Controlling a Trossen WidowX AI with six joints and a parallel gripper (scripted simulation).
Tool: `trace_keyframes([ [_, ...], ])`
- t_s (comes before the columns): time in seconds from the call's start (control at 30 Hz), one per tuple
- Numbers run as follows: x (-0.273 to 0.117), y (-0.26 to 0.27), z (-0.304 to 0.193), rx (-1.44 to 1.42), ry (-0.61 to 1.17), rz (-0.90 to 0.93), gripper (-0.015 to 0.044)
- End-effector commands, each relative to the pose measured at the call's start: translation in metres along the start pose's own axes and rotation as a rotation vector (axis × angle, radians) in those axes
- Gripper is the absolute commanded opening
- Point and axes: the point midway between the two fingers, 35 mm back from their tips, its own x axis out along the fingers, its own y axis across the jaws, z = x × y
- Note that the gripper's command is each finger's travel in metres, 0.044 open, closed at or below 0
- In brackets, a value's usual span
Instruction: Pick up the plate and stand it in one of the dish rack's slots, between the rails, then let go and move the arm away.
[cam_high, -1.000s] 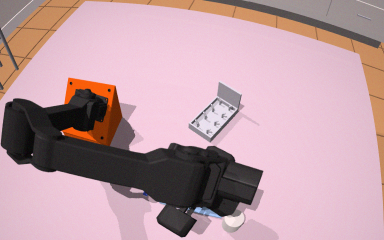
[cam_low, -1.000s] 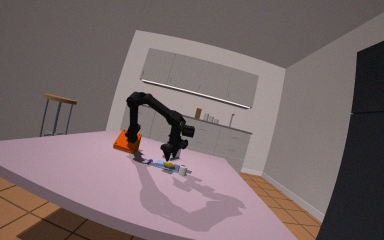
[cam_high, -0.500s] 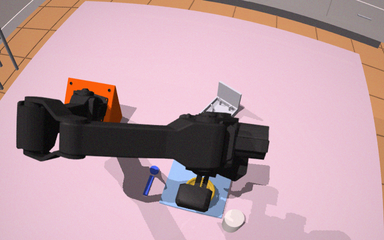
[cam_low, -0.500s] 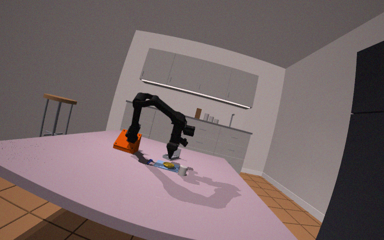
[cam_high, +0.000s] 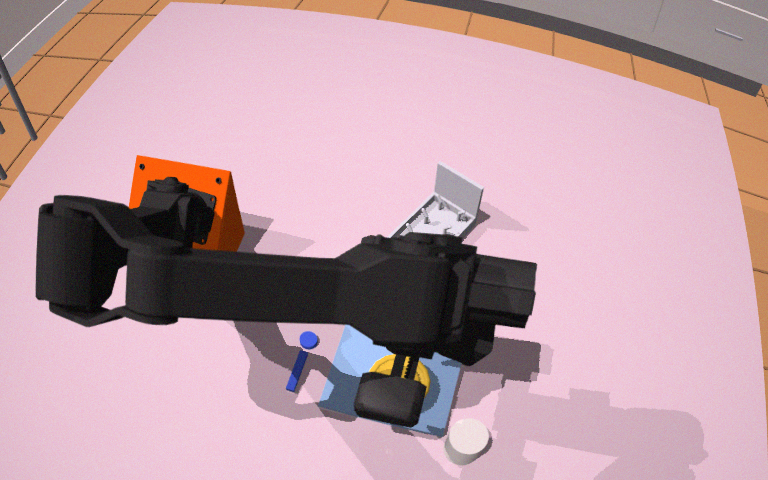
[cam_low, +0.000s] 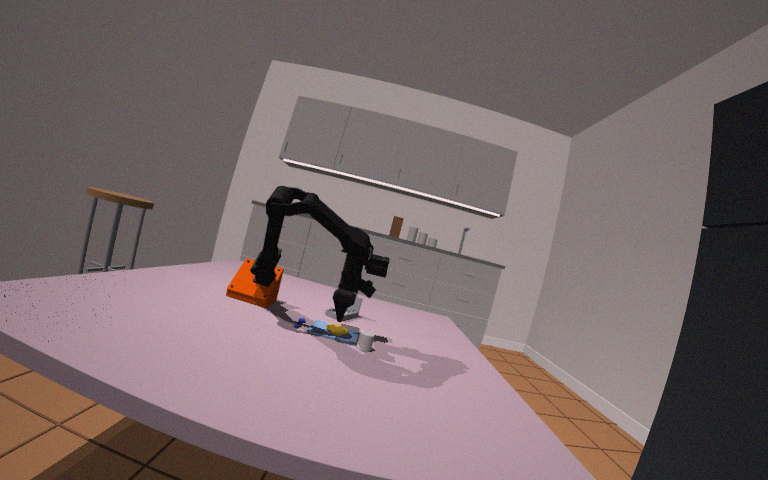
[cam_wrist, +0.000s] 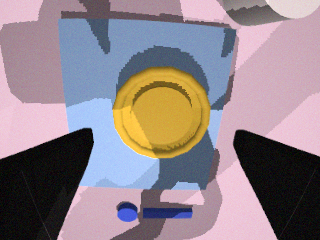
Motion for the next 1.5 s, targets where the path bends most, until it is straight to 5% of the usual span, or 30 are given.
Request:
trace_keyframes([
  [0.0, 0.010, 0.001, -0.001, -0.007, 0.010, -0.004, 0.0400],
  [1.1, 0.048, 0.000, -0.002, -0.006, 0.009, -0.007, 0.0400],
  [1.47, 0.048, 0.000, -0.002, -0.006, 0.009, -0.007, 0.0327],
])
